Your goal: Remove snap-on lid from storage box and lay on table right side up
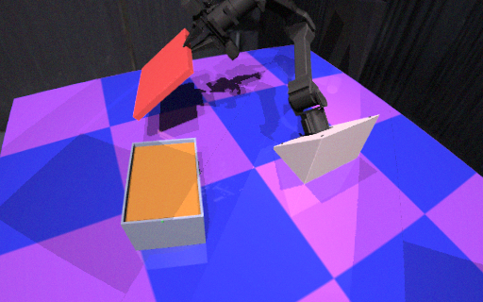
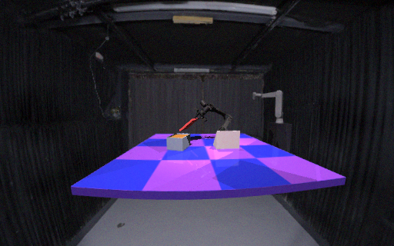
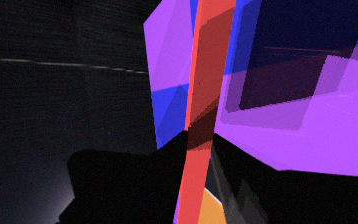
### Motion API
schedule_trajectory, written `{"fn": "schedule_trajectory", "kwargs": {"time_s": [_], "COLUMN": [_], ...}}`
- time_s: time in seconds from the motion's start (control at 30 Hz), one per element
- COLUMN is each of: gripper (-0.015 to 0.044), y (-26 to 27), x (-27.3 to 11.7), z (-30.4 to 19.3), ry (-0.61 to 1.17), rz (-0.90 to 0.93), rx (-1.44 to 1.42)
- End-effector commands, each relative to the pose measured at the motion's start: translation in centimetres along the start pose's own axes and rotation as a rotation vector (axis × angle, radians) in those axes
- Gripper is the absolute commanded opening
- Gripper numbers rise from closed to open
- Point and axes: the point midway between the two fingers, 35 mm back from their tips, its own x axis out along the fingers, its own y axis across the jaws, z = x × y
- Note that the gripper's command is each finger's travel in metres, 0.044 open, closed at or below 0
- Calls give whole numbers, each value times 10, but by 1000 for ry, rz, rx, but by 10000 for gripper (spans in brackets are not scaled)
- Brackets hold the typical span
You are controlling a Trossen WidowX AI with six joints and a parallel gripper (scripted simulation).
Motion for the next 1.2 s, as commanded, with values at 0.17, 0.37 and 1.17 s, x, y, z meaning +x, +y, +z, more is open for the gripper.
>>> {"fn": "schedule_trajectory", "kwargs": {"time_s": [0.17, 0.37, 1.17], "gripper": [0, 0, 0], "y": [0, -1, -13], "x": [-3, -4, 6], "z": [20, 32, 34], "ry": [4, 4, 3], "rz": [7, 7, 8], "rx": [7, 6, 8]}}
